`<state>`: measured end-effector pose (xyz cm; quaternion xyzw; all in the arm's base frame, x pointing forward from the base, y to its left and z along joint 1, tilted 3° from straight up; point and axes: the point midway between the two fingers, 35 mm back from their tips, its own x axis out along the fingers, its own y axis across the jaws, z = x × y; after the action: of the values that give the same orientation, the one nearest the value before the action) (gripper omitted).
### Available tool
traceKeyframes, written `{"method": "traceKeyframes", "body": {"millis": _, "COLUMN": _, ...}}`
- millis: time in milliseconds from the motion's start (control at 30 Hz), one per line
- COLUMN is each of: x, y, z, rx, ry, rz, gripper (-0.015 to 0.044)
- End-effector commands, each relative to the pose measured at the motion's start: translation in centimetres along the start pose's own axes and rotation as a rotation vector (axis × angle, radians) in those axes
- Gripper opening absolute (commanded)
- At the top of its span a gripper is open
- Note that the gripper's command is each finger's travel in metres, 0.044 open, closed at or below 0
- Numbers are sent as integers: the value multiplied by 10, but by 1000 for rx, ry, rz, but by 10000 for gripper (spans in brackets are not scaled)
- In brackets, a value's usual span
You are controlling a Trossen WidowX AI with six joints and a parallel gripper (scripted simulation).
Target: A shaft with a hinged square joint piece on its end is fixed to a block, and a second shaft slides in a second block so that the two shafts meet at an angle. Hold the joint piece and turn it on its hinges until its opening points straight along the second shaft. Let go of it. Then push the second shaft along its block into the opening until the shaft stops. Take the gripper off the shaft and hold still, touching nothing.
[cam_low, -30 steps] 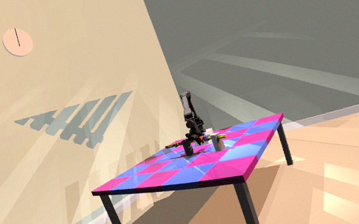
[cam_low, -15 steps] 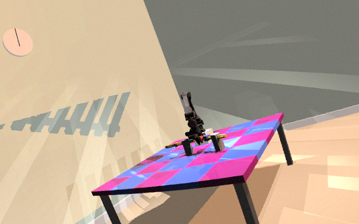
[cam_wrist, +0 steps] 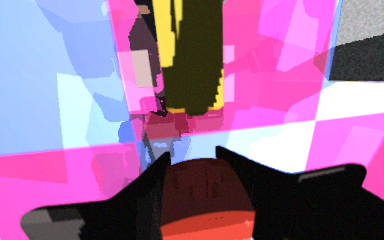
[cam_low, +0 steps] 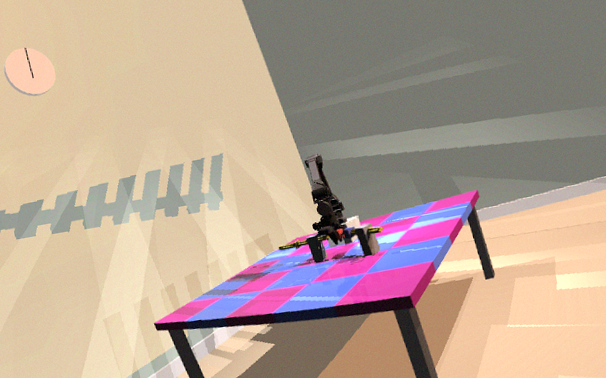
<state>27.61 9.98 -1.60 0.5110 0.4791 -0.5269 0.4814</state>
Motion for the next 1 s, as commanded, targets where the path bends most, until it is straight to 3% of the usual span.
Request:
{"method": "traceKeyframes", "body": {"millis": 0, "x": 0, "y": 0, "z": 0, "rx": 1, "ry": 1, "rz": 0, "gripper": 105}}
{"method": "traceKeyframes", "body": {"millis": 67, "x": 0, "y": 0, "z": 0, "rx": 1, "ry": 1, "rz": 0, "gripper": 147}}
{"method": "traceKeyframes", "body": {"millis": 133, "x": 0, "y": 0, "z": 0, "rx": 1, "ry": 1, "rz": 0, "gripper": 147}}
{"method": "traceKeyframes", "body": {"millis": 500, "x": 0, "y": 0, "z": 0, "rx": 1, "ry": 1, "rz": 0, "gripper": 436}}
{"method": "traceKeyframes", "body": {"millis": 967, "x": -1, "y": 0, "z": 0, "rx": 1, "ry": 6, "rz": 0, "gripper": 440}}
